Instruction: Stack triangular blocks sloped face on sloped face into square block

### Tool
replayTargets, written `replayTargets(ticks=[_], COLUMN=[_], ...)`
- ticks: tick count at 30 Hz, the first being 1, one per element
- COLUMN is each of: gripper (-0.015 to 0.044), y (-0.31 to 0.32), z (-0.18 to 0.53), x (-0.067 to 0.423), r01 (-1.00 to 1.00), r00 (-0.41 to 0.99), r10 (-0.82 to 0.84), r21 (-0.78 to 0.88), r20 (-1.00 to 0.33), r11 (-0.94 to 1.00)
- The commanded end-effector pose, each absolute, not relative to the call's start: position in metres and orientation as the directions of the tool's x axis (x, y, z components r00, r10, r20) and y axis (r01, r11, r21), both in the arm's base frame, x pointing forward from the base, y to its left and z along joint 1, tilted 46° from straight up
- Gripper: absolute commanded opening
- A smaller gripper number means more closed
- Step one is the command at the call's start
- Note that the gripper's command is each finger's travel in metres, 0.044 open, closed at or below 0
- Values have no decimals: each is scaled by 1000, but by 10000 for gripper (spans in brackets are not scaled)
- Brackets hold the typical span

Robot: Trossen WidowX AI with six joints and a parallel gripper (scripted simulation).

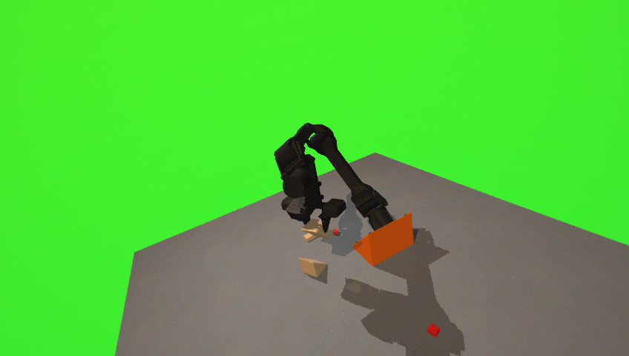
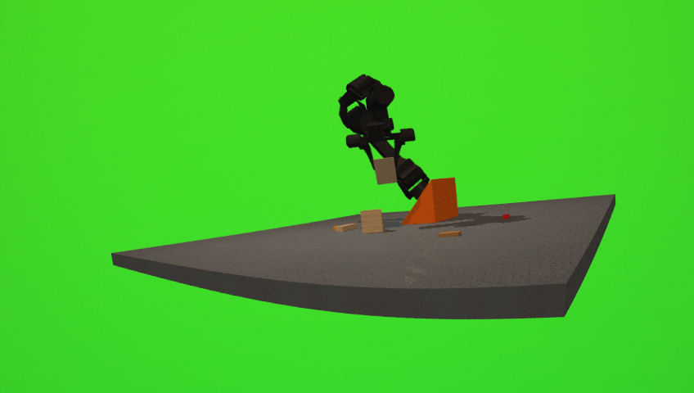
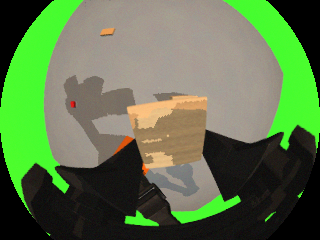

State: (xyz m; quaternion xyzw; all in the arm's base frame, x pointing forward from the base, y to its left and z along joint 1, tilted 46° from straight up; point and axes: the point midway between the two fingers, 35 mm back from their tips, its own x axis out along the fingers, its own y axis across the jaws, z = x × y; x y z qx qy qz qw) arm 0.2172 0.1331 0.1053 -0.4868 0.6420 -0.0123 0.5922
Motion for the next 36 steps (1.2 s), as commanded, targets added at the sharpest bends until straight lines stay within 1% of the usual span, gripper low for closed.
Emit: replayTargets(ticks=[1,13,18,36], gripper=[0,0,0,0], y=[117,80,78,43], z=[121,152,153,91], x=[212,194,193,230], r01=[-615,-623,-623,-567], r00=[188,213,214,116], r10=[-638,-627,-627,-697], r21=[-596,-598,-599,-623], r20=[-747,-750,-749,-708], r11=[517,504,503,539])
